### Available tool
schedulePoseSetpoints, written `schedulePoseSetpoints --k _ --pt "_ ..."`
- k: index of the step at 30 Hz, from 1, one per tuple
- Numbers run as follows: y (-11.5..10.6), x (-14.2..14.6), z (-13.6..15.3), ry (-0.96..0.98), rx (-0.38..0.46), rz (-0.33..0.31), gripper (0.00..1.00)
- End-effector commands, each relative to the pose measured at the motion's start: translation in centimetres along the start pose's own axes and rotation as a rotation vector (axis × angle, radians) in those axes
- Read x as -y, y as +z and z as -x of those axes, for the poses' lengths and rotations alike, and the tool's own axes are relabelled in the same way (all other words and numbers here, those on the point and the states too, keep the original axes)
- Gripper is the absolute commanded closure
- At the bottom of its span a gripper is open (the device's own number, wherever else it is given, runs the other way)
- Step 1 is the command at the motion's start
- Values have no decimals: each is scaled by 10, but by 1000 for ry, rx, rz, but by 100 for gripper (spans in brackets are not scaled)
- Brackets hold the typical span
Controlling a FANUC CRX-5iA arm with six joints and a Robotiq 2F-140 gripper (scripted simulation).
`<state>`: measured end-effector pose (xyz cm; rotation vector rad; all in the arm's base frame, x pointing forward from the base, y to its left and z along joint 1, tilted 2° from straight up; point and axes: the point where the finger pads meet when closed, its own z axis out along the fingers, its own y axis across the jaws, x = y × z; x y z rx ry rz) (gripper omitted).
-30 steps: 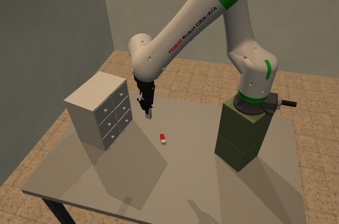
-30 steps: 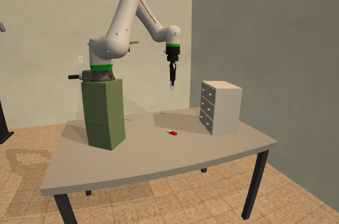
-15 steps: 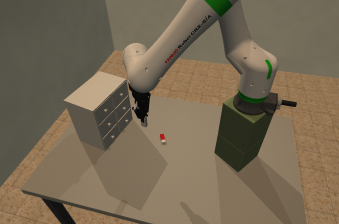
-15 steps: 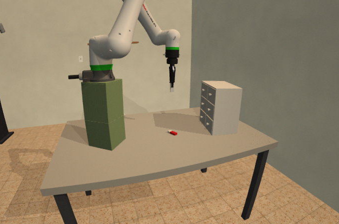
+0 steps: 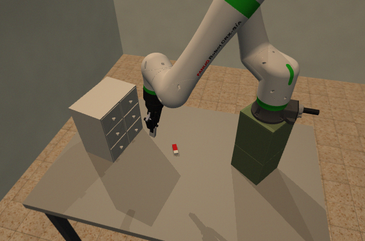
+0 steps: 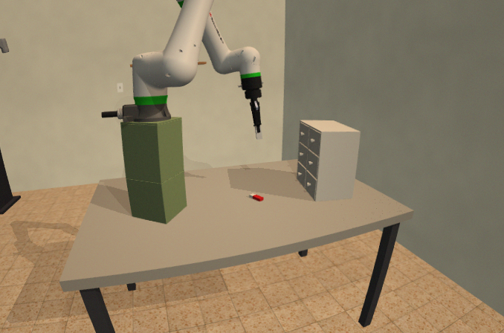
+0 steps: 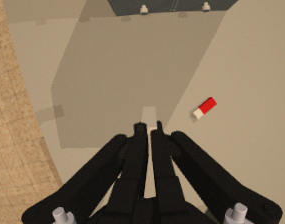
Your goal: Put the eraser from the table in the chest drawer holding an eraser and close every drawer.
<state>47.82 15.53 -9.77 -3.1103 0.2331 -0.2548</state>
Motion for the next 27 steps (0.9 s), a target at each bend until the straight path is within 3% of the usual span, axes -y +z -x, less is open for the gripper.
schedulePoseSetpoints --k 1,27 --pt "6 1 -5 0 -71 -2 100" --pt "28 2 -21 0 -302 -3 100"
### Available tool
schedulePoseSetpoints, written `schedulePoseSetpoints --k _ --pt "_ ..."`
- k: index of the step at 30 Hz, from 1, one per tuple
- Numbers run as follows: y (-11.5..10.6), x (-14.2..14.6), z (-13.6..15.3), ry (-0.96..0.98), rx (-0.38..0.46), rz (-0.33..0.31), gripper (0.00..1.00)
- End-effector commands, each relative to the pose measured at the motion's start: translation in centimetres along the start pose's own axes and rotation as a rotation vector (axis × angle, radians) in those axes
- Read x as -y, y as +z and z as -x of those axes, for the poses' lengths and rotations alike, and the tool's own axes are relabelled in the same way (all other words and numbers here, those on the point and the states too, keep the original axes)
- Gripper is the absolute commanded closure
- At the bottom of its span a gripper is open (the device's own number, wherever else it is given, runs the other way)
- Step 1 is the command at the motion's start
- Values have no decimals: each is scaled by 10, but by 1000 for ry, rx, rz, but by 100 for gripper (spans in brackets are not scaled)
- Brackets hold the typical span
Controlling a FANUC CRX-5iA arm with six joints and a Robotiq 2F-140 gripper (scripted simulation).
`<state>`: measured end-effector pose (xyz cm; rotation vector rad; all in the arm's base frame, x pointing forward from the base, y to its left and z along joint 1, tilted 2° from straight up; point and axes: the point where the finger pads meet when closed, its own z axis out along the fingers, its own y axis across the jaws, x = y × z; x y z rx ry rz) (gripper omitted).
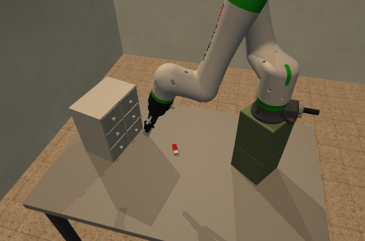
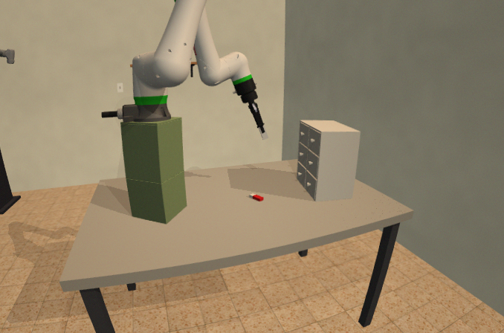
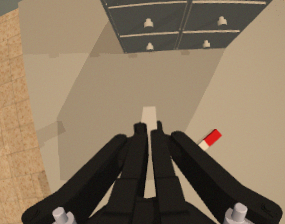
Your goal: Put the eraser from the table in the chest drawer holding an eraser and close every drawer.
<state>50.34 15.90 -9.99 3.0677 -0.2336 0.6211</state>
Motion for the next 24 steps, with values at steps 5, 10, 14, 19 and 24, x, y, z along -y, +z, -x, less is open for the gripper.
schedulePoseSetpoints --k 5,10,14,19,24 --pt "41 -5 -1 0 -256 -2 100" --pt "41 -5 -1 0 -256 -2 100" --pt "41 -5 -1 0 -256 -2 100" --pt "63 -5 -11 1 -466 -2 100" --pt "81 -5 -18 1 -631 -2 100"
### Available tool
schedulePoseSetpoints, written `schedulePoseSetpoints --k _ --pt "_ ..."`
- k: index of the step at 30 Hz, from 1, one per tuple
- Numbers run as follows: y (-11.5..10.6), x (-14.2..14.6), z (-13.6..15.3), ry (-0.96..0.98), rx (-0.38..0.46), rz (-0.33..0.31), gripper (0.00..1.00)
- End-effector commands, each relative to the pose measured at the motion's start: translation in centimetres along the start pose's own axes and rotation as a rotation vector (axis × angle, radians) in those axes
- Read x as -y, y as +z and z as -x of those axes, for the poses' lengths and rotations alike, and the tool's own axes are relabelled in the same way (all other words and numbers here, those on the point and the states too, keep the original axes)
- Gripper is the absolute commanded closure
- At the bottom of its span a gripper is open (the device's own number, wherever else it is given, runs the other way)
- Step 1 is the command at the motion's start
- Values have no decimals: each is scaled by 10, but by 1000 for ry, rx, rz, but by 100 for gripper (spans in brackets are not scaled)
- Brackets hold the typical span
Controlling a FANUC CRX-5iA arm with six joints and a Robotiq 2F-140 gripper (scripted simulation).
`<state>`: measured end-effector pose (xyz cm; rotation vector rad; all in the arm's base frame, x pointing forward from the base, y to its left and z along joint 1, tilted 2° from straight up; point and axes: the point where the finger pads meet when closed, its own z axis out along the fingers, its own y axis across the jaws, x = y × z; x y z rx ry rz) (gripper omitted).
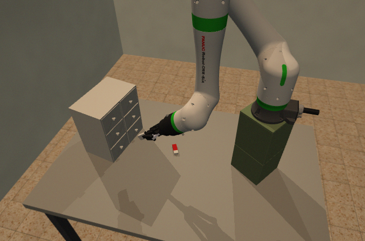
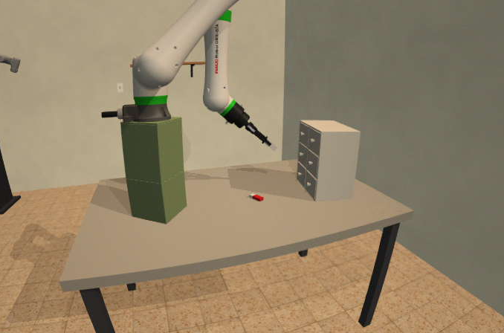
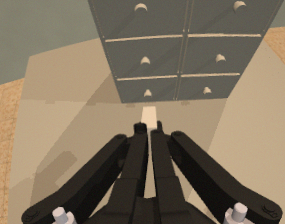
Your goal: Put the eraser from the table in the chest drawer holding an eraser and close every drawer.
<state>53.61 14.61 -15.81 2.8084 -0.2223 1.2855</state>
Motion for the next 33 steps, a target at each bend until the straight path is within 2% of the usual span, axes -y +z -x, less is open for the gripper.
schedulePoseSetpoints --k 1,3,7,12,22,23,33 --pt "20 5 -2 6 -199 -9 100" --pt "20 5 -2 6 -199 -9 100" --pt "30 5 -1 6 -289 -8 100" --pt "38 5 -1 7 -354 -8 100" --pt "41 5 -1 7 -378 -8 100" --pt "41 5 -1 7 -378 -8 80" --pt "41 5 -1 7 -378 -8 80"
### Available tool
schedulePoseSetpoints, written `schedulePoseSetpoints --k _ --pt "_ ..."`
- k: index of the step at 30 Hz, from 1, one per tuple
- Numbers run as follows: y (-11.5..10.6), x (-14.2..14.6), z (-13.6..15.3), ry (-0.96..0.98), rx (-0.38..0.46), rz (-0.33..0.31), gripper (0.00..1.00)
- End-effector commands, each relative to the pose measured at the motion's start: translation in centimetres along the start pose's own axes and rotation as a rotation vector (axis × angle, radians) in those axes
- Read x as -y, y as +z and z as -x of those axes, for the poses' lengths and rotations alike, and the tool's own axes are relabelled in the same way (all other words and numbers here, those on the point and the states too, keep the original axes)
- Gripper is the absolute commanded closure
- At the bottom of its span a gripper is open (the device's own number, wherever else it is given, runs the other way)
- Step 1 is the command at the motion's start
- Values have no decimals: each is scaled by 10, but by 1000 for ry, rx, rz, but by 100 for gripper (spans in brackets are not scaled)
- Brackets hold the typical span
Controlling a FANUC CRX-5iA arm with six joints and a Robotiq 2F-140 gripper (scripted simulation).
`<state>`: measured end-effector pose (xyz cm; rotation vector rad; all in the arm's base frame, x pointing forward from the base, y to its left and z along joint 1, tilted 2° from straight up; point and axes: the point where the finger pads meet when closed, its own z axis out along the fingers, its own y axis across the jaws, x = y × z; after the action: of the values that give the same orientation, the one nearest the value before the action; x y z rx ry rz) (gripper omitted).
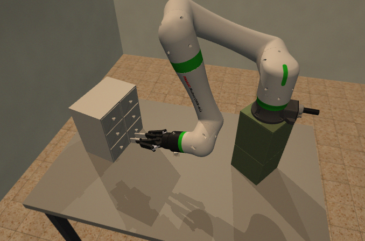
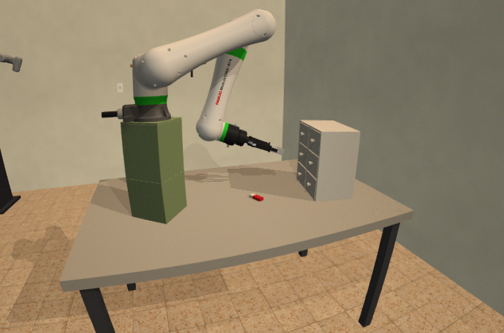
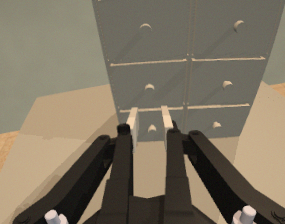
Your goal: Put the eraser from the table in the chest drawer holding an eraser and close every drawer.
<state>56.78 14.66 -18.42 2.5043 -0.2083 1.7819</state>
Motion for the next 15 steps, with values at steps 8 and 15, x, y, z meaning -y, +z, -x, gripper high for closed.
schedulePoseSetpoints --k 8,15 --pt "0 0 0 0 0 0 80" --pt "2 0 0 0 0 0 80"
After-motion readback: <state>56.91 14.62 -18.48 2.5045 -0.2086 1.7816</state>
